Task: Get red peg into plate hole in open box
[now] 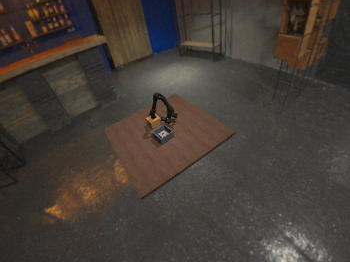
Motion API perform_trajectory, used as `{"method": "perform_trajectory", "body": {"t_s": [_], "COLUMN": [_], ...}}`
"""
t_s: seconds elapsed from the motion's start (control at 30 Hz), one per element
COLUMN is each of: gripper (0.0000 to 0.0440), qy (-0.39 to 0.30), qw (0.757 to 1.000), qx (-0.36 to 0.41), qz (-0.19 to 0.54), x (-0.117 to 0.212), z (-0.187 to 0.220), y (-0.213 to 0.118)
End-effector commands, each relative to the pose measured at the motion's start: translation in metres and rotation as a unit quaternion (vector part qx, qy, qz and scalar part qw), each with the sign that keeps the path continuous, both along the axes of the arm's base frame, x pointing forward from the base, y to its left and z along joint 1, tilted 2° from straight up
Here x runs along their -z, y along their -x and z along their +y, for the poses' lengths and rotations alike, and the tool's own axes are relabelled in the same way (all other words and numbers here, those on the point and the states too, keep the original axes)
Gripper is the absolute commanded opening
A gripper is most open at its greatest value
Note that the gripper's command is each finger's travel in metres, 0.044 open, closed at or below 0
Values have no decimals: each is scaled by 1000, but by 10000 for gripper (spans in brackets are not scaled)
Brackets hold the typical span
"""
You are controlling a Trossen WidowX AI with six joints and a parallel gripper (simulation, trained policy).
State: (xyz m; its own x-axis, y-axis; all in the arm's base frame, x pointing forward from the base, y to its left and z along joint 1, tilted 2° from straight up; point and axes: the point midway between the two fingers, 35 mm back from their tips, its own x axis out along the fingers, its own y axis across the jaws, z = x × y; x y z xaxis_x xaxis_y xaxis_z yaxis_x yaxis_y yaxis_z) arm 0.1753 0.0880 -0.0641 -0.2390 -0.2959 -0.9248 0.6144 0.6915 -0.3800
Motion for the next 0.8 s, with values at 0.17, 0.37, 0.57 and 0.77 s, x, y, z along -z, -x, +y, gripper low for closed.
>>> {"method": "perform_trajectory", "body": {"t_s": [0.17,0.37,0.57,0.77], "gripper": [0,0,0,0], "qy": [20,30,38,47], "qw": [1000,999,999,998], "qx": [-7,-9,-5,-3], "qz": [10,-9,-25,-39], "x": [2,-15,-37,-58], "z": [-8,-11,-16,-23], "y": [2,-12,-24,-36]}}
